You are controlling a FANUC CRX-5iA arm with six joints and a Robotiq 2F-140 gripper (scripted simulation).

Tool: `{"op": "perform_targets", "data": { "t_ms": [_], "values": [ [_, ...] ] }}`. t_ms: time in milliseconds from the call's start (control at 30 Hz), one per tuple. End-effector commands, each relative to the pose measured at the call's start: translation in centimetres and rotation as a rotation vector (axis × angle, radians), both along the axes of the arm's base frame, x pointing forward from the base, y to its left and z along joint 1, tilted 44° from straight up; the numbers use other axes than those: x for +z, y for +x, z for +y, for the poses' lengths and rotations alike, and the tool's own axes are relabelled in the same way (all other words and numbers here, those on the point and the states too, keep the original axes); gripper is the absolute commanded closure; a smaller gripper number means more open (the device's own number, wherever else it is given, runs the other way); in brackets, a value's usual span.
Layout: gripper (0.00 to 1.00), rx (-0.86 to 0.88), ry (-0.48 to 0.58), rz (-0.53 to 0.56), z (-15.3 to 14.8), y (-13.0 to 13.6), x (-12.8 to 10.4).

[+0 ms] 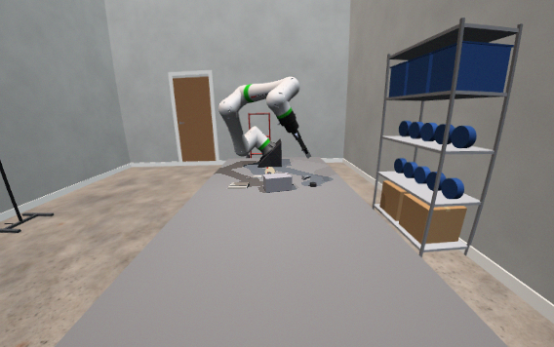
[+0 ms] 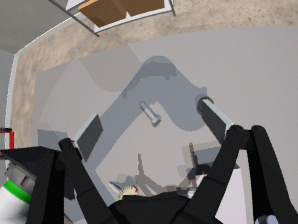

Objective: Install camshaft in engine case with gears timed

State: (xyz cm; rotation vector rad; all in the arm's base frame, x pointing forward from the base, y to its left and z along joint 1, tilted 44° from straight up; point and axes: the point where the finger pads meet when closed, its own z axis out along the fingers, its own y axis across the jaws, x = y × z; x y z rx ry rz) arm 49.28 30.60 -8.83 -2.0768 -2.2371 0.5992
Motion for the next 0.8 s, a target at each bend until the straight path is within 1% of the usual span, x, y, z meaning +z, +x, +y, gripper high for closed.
{"op": "perform_targets", "data": {
  "t_ms": [0,633,700,767],
  "values": [
    [0.0,0.001,0.001,-0.001,0.1,0.0,0.1],
    [0.0,0.002,0.001,-0.002,0.1,0.0,0.1],
    [0.0,0.003,0.0,-0.008,0.0,-0.1,0.5],
    [0.0,0.007,-0.003,-0.023,-0.3,-0.3,1.5]
  ]
}}
